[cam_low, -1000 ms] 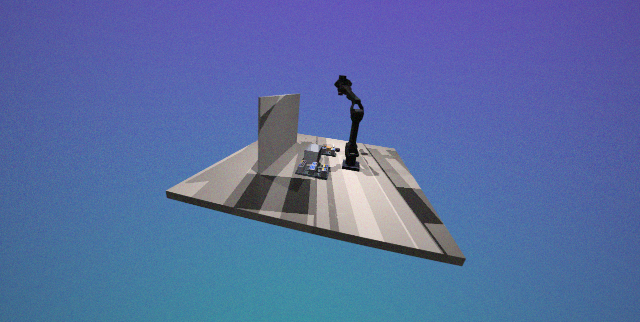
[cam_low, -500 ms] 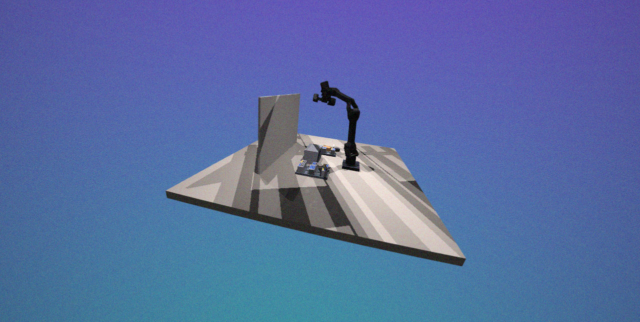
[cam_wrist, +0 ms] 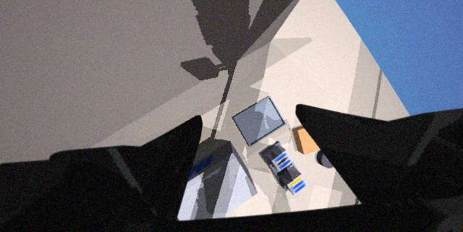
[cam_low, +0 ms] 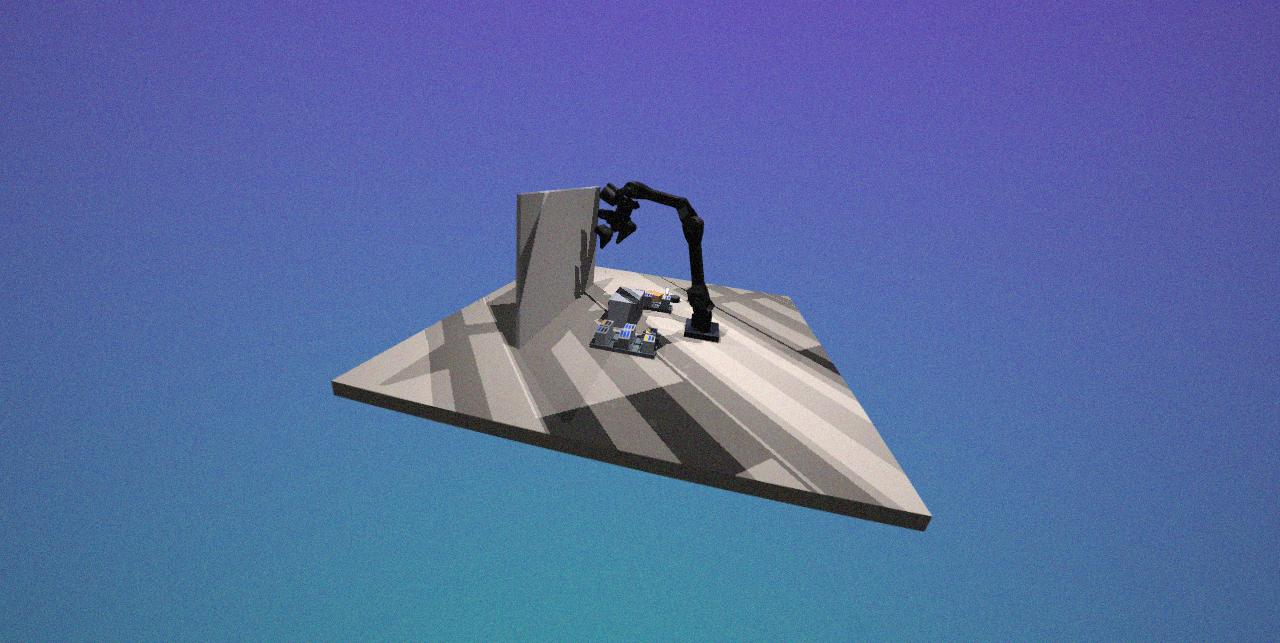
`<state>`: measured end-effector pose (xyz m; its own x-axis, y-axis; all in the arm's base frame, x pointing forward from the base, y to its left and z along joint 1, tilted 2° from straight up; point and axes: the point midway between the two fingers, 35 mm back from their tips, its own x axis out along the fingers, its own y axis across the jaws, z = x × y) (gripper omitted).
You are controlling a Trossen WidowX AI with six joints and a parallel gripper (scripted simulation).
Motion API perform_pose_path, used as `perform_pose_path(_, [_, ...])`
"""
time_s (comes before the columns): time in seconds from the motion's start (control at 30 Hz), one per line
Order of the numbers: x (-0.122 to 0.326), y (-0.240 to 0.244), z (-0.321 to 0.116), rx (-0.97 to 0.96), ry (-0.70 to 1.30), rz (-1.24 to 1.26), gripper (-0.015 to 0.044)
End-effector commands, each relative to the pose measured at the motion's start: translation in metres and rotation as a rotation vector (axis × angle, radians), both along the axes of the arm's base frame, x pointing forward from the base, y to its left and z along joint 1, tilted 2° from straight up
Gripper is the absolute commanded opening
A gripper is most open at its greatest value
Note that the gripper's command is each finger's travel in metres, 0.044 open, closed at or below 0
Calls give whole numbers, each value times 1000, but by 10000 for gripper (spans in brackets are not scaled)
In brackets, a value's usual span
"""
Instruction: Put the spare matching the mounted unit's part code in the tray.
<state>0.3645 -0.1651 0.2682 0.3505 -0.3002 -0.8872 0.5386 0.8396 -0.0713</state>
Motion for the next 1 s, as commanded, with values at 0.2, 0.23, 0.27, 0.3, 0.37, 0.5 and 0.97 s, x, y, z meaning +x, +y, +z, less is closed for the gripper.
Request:
perform_pose_path(0.2, [-10, 120, -40, 213, 306, 433, 440])
perform_pose_path(0.23, [-10, 120, -40, 213, 306, 433, 440])
perform_pose_path(0.27, [-10, 120, -40, 213, 306, 433, 440])
perform_pose_path(0.3, [-10, 120, -40, 213, 306, 433, 440])
perform_pose_path(0.37, [-10, 120, -40, 213, 306, 433, 440])
perform_pose_path(0.5, [-10, 120, -40, 213, 306, 433, 440])
perform_pose_path(0.97, [-14, 194, -55, 118, 369, 853, 440])
